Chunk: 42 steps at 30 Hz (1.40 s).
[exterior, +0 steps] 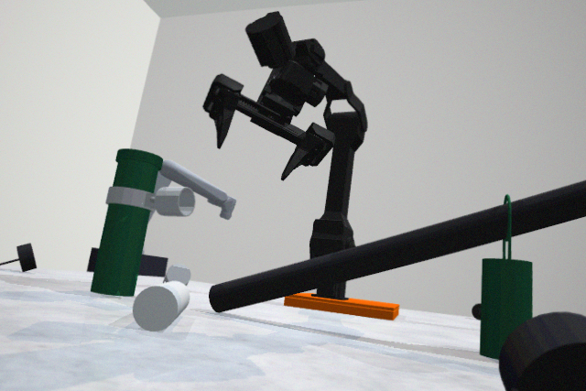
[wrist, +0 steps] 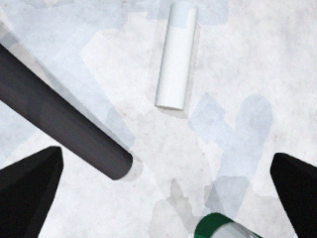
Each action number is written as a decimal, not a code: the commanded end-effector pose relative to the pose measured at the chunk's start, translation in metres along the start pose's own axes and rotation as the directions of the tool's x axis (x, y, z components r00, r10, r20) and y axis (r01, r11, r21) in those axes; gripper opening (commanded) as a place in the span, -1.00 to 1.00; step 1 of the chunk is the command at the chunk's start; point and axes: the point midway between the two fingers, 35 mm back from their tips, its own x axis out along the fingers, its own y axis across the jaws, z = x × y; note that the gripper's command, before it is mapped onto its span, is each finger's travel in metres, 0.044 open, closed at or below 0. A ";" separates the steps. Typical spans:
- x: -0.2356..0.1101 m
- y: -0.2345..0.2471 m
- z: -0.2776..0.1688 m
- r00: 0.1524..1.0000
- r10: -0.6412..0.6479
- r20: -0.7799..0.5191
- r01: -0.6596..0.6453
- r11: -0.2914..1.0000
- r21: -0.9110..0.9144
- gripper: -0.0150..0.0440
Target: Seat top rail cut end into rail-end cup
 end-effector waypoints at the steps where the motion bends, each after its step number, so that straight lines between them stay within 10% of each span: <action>1: -0.046 0.035 0.035 1.000 -0.006 0.017 -0.006 0.814 0.581 1.00; 19: -0.044 0.037 0.036 1.000 0.007 0.004 -0.008 0.838 0.545 1.00; 26: -0.008 0.059 0.041 0.976 0.147 -0.159 -0.153 0.988 -0.026 1.00; 33: 0.031 0.091 0.042 0.889 0.279 -0.363 -0.454 0.638 -0.621 1.00; 42: 0.034 0.094 0.042 0.877 0.290 -0.383 -0.479 0.578 -0.661 1.00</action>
